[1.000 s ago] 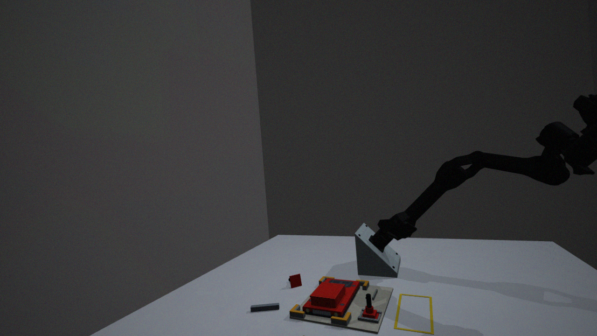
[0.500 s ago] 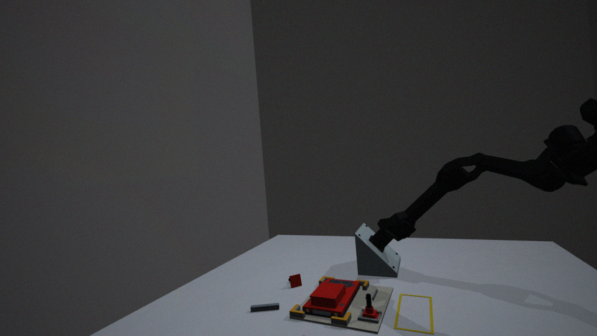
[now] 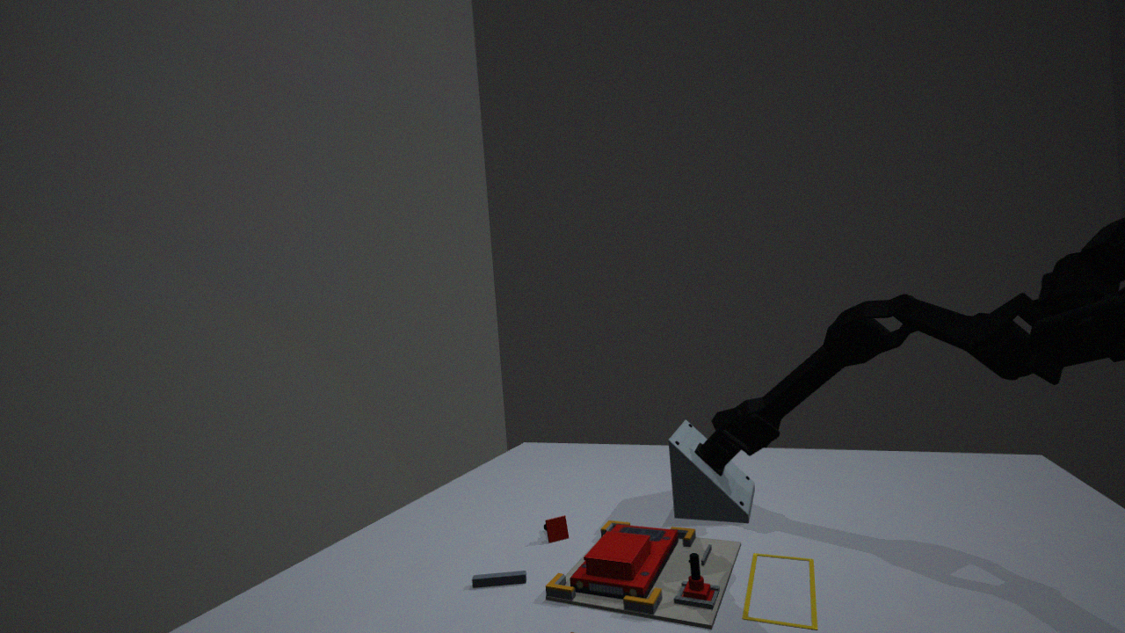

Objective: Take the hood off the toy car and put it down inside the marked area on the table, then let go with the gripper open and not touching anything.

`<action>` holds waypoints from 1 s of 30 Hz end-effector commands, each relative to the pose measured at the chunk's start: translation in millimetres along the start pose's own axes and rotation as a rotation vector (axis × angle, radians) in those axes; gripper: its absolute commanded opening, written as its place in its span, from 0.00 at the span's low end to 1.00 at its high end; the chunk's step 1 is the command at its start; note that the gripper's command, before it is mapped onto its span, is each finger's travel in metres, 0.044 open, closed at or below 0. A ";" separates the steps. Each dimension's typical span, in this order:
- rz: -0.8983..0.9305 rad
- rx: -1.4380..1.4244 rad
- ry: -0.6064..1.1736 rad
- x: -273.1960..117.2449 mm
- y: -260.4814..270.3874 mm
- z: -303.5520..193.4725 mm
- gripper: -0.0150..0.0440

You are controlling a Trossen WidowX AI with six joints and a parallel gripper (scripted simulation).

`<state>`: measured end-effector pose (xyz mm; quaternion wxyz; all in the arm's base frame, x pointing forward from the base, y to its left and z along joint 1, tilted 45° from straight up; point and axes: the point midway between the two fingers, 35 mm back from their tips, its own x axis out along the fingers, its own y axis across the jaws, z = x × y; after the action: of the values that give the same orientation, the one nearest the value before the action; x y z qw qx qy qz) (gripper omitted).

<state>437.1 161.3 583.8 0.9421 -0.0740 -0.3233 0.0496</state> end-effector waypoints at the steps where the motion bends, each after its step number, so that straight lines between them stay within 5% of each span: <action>1: 0.046 -0.080 0.131 2.8 -4.7 -54.8 1.00; 15: 0.166 -0.135 0.550 -25.1 -34.9 -214.0 1.00; 30: 0.304 -0.124 1.053 -122.2 -86.4 -365.0 1.00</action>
<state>573.1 42.1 285.2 0.9652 -0.1945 0.1363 0.1095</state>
